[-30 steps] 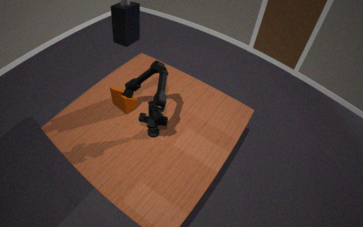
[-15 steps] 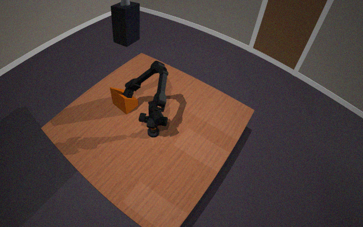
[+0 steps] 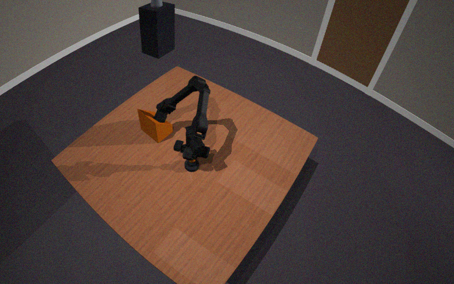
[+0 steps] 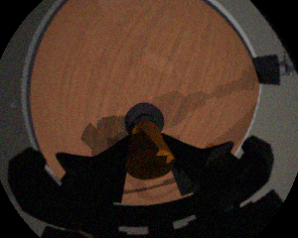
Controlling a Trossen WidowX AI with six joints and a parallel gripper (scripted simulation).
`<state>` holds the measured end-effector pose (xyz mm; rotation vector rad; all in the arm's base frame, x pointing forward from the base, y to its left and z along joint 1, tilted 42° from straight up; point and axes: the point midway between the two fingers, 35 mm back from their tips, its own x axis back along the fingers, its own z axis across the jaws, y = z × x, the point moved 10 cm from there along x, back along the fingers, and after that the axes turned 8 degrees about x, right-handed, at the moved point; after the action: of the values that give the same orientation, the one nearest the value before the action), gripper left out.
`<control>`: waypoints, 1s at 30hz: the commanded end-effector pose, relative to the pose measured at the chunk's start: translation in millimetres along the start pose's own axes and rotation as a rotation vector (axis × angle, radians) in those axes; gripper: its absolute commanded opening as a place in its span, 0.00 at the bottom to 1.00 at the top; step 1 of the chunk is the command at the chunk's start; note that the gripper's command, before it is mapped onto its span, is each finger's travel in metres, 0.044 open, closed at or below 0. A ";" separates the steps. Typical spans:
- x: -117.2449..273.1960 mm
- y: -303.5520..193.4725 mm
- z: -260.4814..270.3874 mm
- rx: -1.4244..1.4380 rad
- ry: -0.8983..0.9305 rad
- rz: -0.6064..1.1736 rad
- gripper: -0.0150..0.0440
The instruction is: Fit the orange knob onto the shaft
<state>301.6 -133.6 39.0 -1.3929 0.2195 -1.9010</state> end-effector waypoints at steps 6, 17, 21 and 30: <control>-2.6 0.0 -0.8 -0.139 -0.001 0.000 0.25; -3.8 0.2 -0.3 -0.139 -0.001 0.000 0.25; -3.8 0.1 -0.2 -0.139 -0.001 0.000 0.25; -2.7 -0.1 -0.3 -0.139 -0.001 0.000 0.25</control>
<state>301.6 -131.5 36.3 -1.4830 0.3533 -1.9144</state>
